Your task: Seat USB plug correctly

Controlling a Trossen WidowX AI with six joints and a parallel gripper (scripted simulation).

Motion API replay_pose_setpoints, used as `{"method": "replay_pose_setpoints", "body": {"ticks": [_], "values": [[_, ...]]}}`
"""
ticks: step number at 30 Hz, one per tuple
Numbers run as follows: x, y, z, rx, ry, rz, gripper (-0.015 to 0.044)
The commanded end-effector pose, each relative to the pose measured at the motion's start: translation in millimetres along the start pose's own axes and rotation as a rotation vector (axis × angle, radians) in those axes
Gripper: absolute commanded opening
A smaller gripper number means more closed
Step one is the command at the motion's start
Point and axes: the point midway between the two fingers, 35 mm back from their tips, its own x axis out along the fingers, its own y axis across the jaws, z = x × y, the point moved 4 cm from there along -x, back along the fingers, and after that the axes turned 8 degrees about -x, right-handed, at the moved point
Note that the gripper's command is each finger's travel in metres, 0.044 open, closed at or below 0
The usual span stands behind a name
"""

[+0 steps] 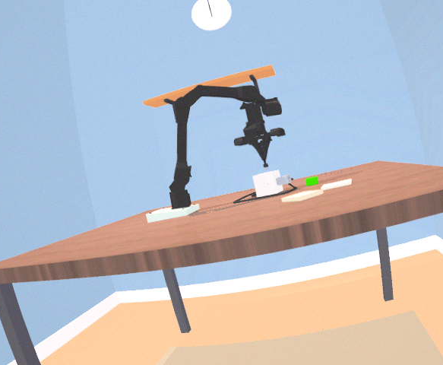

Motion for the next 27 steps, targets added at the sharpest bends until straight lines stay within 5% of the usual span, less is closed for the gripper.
{"method": "replay_pose_setpoints", "body": {"ticks": [1,27], "values": [[1.1,0.6,0.5,0.008,-0.004,0.002,0.0000],[4.3,0.6,0.4,0.008,-0.004,0.002,0.0000]]}}
